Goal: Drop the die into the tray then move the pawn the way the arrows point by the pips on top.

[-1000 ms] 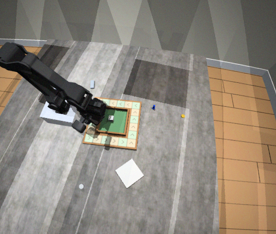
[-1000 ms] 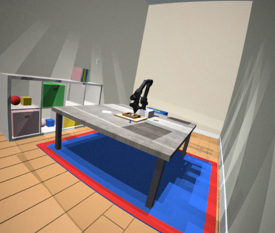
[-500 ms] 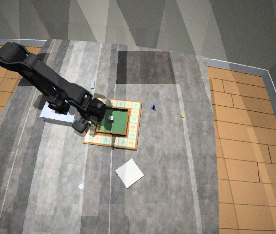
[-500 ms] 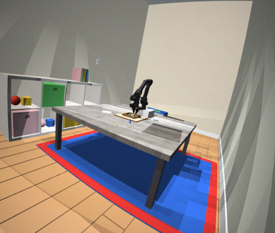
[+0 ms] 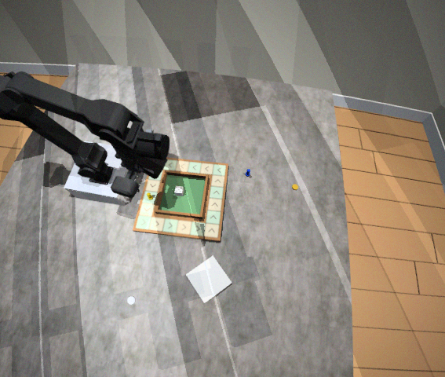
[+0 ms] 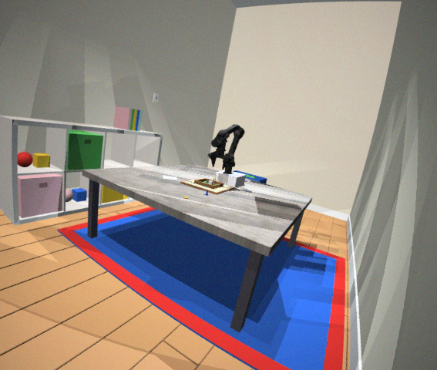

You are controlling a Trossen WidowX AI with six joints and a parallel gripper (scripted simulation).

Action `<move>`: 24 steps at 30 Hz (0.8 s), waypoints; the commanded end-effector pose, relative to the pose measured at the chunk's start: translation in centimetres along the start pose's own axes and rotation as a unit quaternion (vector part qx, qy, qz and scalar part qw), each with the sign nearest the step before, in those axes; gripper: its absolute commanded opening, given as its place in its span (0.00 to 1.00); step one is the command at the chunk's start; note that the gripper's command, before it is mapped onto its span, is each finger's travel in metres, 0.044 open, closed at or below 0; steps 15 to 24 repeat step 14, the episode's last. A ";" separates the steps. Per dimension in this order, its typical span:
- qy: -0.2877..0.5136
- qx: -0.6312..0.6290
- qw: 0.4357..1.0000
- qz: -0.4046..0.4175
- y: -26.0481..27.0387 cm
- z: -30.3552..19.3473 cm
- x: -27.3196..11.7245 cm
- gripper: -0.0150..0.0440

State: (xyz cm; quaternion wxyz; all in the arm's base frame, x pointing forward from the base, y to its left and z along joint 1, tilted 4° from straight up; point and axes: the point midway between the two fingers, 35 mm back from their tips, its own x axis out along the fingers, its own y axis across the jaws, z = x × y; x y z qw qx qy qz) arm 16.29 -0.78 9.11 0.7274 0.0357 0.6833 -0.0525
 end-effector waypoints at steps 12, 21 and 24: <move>-0.015 -0.041 0.999 0.002 0.6 0.2 -2.4 1.00; -0.015 -0.041 0.999 0.002 0.6 0.2 -2.4 1.00; -0.015 -0.041 0.999 0.002 0.6 0.2 -2.4 1.00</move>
